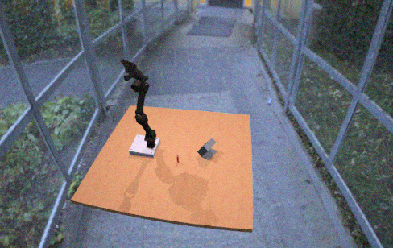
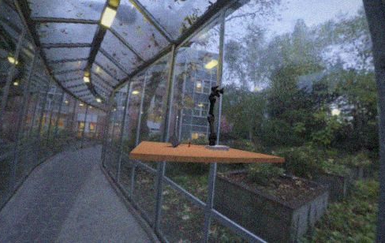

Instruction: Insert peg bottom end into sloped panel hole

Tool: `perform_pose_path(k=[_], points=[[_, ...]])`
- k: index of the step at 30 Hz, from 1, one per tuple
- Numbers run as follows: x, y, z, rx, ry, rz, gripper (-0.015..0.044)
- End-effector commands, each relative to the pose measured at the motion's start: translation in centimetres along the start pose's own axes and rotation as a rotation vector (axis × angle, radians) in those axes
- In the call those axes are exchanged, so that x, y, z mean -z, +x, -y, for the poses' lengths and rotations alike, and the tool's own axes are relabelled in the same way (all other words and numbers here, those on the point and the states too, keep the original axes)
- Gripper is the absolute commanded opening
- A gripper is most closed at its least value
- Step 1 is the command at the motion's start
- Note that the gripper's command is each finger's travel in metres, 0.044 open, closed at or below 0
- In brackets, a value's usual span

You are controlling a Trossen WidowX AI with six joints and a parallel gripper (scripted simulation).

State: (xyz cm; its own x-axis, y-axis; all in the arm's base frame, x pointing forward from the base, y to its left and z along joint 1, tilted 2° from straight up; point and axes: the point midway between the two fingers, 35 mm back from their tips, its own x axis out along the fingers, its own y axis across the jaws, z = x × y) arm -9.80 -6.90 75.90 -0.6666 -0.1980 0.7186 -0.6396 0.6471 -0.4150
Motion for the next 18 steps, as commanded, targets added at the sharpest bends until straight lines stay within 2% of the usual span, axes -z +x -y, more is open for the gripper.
perform_pose_path(k=[1,10,18], points=[[2.5,-0.3,-2.0,-0.041,0.04,-0.085,0.044],[6.7,-1.6,-5.0,-0.113,0.038,-0.243,0.044],[11.6,-4.3,-8.0,-0.175,0.104,-0.436,0.044]])
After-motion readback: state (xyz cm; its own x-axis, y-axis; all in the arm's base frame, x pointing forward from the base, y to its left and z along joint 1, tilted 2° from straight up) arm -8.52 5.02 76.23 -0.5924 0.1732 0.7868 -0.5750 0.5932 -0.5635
